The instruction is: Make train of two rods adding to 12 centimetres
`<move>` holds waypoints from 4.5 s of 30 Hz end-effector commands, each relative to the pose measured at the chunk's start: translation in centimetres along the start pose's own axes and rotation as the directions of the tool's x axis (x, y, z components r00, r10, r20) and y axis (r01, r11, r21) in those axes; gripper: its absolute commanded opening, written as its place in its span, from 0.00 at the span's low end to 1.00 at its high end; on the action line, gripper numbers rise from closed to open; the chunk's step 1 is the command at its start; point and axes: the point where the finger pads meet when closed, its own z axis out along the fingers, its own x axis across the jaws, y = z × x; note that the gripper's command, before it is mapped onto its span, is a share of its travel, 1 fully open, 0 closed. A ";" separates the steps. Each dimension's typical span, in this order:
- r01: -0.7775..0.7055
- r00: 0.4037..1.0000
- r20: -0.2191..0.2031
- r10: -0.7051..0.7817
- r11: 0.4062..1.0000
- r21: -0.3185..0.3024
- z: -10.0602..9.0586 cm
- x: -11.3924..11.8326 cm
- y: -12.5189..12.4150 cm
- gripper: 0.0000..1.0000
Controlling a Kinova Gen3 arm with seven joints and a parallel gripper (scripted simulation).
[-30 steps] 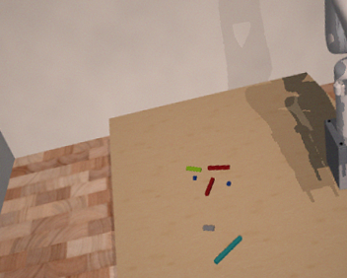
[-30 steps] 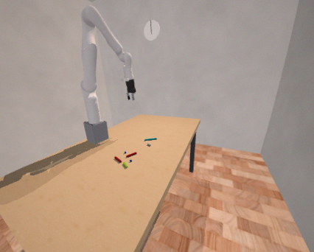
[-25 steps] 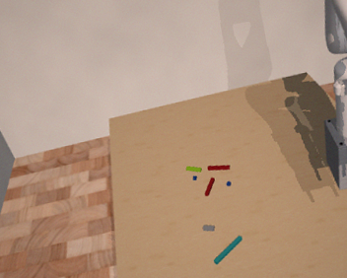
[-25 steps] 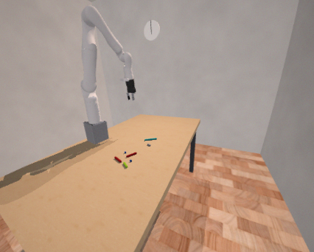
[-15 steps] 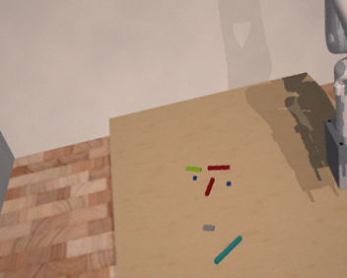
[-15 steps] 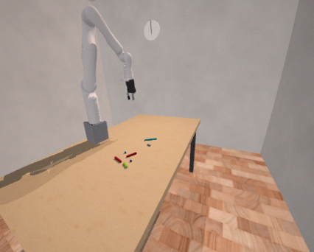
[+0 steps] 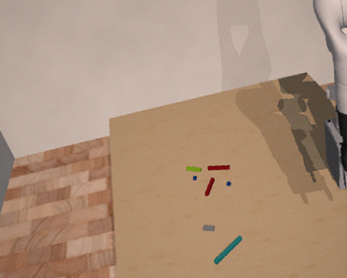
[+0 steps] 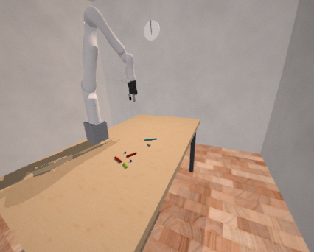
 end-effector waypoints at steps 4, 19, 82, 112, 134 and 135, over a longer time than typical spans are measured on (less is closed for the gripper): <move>-0.171 0.985 -0.009 0.171 0.985 0.018 1.2 -2.9 -0.6 1.00; -0.823 0.567 -0.022 0.824 0.567 0.027 5.1 -15.0 -4.7 1.00; -0.984 -0.177 -0.014 0.984 -0.177 -0.029 8.4 -27.6 -14.9 1.00; -0.898 -0.435 -0.018 0.900 -0.435 -0.063 9.4 -31.3 -20.4 1.00; -0.813 -0.577 -0.024 0.817 -0.576 -0.086 9.9 -33.2 -24.3 1.00; -0.765 -0.638 -0.028 0.770 -0.637 -0.097 10.1 -33.9 -26.2 1.00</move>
